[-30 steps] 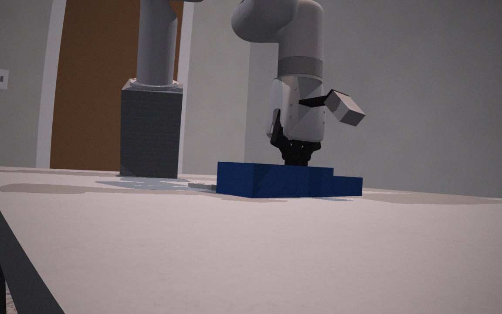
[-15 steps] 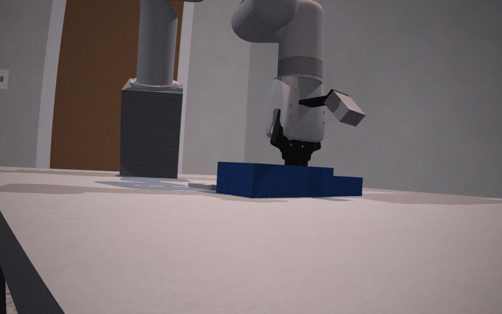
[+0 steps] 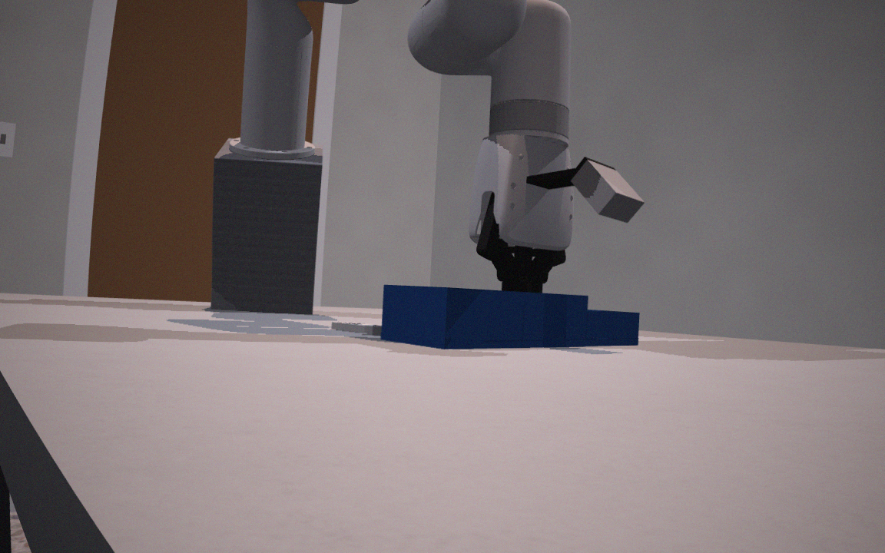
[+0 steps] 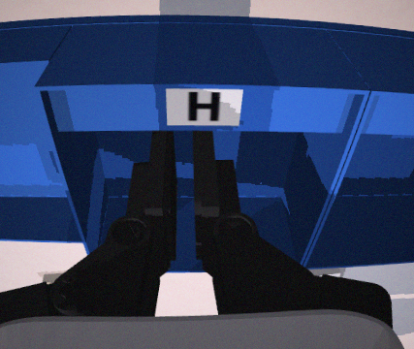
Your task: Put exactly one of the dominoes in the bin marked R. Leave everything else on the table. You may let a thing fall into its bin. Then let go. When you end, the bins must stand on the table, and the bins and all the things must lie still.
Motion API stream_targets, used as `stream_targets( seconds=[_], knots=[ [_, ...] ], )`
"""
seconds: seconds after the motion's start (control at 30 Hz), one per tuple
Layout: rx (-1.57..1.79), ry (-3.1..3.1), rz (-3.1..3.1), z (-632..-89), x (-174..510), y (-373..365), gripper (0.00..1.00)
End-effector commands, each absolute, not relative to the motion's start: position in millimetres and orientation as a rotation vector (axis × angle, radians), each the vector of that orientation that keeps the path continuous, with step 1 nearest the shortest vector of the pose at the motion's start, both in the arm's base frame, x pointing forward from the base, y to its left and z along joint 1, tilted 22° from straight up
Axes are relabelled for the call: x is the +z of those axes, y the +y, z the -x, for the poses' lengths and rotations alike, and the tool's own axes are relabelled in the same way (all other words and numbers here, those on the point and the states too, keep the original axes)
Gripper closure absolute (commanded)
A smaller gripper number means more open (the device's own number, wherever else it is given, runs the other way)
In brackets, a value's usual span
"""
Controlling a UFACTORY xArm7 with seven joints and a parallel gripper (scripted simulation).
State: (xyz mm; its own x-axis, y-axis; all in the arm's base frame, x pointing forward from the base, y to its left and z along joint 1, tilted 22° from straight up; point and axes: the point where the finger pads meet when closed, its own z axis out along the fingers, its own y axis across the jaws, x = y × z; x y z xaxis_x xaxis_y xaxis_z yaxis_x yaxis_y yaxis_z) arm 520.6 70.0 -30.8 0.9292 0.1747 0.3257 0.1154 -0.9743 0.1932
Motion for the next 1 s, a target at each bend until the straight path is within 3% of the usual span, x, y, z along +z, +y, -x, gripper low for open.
stream_targets(
  seconds=[0.0, 0.97],
  knots=[
    [0.520, 0.222, -2.917, -522, -29, 71, 0.93],
    [0.520, 0.222, -2.916, -508, 5, 76, 0.93]
  ],
)
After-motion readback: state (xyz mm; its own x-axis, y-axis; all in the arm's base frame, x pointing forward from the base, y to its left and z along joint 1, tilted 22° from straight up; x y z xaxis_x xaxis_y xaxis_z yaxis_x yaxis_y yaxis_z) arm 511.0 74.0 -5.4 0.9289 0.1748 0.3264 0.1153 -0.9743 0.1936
